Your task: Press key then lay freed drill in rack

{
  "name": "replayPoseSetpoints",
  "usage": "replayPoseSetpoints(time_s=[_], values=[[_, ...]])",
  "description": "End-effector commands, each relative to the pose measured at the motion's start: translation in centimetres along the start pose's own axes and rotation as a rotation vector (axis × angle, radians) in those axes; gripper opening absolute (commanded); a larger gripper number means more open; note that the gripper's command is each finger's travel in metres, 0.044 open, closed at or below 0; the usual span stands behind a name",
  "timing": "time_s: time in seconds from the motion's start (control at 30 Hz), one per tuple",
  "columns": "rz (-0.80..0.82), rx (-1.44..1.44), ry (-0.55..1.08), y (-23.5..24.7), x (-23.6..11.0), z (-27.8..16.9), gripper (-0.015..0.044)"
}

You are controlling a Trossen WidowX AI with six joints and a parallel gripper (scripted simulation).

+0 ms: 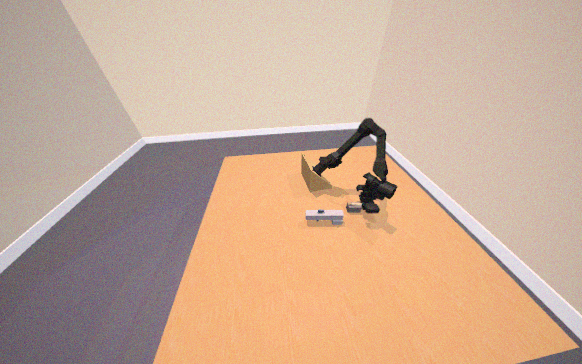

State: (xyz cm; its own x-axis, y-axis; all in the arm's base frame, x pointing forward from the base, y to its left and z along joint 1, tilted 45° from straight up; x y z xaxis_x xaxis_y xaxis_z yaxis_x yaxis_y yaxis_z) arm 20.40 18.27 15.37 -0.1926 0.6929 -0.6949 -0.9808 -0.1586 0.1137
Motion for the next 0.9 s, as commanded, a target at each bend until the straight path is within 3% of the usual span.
replayPoseSetpoints(time_s=[0.0, 0.23, 0.77, 0.87], values=[[0.012, -0.006, 0.015, 0.1, 0.6, -0.3, 0.0000], [0.012, -0.006, 0.015, 0.1, 0.6, -0.3, 0.0000], [0.000, 0.000, 0.000, 0.0, 0.0, 0.0, 0.0420], [0.005, -0.003, 0.008, -0.1, -0.9, 0.1, 0.0440]])
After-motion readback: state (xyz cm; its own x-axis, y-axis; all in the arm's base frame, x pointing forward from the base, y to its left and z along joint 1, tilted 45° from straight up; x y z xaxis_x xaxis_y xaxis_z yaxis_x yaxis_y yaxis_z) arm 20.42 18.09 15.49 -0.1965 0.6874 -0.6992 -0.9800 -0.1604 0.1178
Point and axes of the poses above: the point midway between the two fingers, 35 mm back from their tips, its own x axis out along the fingers, its own y axis across the jaws, z = x × y, the point moved 10 cm from there along -x, back along the fingers, and after that the axes turned 3 degrees about -x, right-handed, at the moved point
